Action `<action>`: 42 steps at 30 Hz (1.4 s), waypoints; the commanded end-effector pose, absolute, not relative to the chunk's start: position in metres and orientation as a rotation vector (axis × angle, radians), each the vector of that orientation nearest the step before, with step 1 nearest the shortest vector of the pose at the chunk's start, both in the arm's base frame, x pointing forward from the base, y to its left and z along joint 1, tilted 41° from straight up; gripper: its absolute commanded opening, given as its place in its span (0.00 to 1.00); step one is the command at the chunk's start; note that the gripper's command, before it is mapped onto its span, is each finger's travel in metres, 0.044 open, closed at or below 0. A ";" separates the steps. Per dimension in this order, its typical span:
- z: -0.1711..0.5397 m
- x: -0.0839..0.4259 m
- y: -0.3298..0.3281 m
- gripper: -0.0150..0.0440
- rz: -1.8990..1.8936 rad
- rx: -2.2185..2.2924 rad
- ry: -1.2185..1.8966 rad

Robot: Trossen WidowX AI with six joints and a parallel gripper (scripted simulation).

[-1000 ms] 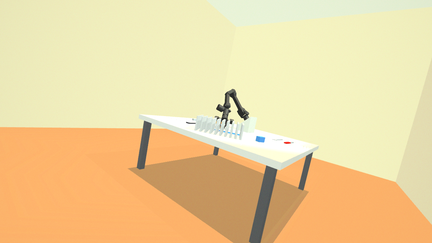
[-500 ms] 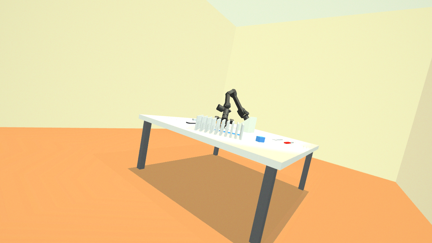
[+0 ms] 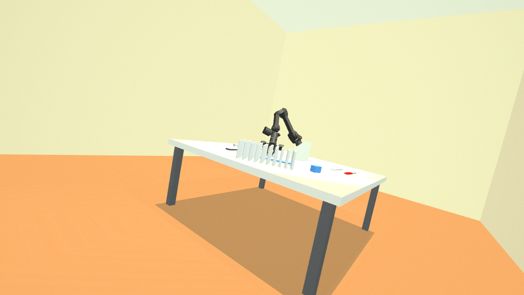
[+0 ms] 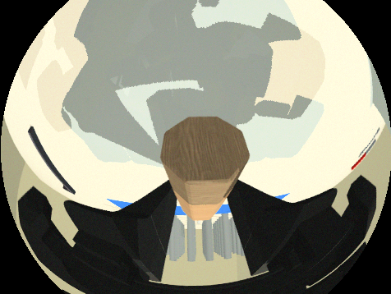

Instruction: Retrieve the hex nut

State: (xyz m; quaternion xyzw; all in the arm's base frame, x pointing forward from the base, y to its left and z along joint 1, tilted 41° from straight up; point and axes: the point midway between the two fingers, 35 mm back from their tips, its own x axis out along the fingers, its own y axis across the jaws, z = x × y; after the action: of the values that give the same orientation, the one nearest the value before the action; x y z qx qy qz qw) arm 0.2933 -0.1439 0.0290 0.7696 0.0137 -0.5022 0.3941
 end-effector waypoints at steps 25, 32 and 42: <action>0.034 0.279 -0.146 0.25 -1.272 1.953 0.041; 0.038 0.281 -0.143 0.25 -1.272 1.954 0.040; 0.045 0.284 -0.139 0.25 -1.271 1.957 0.036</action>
State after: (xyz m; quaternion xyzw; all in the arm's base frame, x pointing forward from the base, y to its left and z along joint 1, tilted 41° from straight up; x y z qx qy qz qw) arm 0.2797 -0.1393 0.0380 0.7676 0.0187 -0.5072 0.3914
